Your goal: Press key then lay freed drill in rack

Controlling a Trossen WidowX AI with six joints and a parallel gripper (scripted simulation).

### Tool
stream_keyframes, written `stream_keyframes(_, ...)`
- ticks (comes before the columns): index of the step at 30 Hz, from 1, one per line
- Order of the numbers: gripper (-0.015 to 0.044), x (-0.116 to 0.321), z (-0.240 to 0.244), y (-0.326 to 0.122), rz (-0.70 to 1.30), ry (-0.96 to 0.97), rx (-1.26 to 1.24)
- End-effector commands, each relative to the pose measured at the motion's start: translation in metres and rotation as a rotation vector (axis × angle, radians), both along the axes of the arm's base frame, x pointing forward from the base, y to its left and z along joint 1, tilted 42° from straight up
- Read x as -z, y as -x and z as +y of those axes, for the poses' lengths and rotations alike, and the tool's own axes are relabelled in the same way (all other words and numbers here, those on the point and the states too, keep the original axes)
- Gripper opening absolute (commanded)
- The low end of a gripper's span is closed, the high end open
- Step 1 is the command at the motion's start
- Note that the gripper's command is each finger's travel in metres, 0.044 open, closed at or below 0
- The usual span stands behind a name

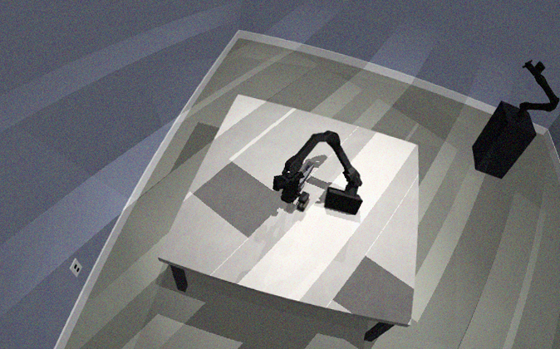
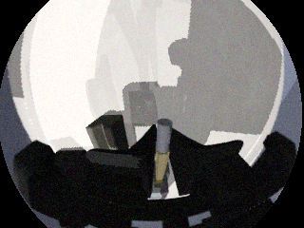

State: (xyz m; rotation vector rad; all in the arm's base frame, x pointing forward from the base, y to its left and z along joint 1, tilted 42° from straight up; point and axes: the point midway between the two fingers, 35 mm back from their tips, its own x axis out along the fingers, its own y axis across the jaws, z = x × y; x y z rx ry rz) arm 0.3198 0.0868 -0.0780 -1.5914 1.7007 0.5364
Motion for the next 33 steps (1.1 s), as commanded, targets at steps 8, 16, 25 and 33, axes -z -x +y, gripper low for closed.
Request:
stream_keyframes(8,0.0,0.006,0.013,-0.003,-0.005,-0.006,-0.002)
stream_keyframes(16,0.0,0.001,0.013,-0.002,-0.005,-0.006,-0.002)
stream_keyframes(25,0.0,-0.003,0.015,-0.002,-0.005,-0.006,-0.002)
stream_keyframes(33,0.0,-0.007,0.017,-0.001,-0.005,-0.006,-0.002)
